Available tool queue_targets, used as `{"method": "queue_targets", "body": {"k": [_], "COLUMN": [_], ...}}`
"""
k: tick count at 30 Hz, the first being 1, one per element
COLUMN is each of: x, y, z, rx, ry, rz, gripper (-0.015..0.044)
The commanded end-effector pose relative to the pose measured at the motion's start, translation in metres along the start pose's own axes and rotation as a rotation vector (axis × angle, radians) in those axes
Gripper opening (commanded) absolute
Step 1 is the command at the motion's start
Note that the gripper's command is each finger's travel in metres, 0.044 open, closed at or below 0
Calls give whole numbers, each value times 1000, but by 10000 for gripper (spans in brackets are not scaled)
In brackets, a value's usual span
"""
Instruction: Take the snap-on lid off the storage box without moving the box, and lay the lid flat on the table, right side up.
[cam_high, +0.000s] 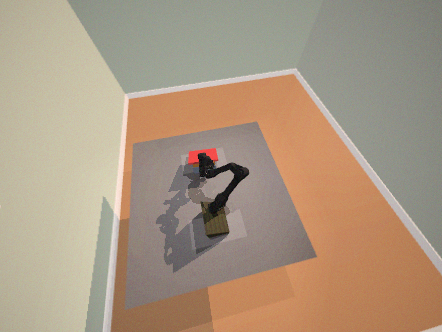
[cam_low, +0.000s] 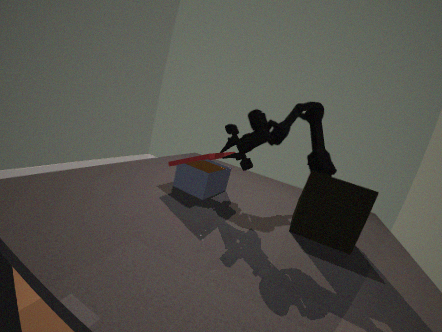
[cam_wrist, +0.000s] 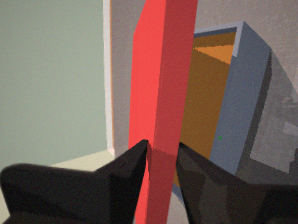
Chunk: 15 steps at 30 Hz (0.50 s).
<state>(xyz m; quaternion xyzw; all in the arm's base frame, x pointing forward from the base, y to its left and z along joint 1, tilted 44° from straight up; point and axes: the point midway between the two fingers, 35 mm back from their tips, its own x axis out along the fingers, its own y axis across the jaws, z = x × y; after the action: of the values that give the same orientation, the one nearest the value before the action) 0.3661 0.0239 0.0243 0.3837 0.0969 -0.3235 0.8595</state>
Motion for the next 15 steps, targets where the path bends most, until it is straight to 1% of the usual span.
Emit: {"method": "queue_targets", "body": {"k": [1, 15], "x": [-1, -3], "y": [10, 32], "z": [0, 0], "rx": [6, 7], "ry": [1, 1], "rz": [8, 9], "gripper": [0, 0]}}
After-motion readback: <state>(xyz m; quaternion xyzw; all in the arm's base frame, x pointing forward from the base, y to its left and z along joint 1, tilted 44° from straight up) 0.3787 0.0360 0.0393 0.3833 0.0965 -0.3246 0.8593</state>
